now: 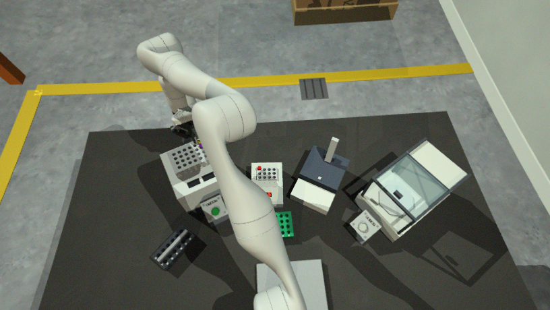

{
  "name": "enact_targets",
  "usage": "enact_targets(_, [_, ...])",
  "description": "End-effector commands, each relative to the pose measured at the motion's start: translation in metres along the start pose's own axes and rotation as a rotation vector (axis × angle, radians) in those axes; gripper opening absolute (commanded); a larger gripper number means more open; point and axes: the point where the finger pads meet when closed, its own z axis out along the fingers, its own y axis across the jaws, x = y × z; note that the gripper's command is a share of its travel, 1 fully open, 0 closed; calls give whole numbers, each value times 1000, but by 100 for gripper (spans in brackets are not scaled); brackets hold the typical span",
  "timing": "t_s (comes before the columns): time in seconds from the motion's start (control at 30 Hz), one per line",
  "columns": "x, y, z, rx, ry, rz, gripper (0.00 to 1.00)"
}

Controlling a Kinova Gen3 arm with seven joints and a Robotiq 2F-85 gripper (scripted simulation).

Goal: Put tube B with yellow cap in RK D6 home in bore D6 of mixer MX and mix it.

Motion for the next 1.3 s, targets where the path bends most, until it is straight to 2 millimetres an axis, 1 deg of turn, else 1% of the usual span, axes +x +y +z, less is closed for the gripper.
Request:
enact_targets(0.0, [0, 0, -1, 0, -2, 0, 10])
enact_targets(0.27, [0, 0, -1, 0, -2, 0, 10])
enact_targets(0.3, [0, 0, -1, 0, -2, 0, 42])
enact_targets(1.27, [0, 0, -1, 0, -2, 0, 42])
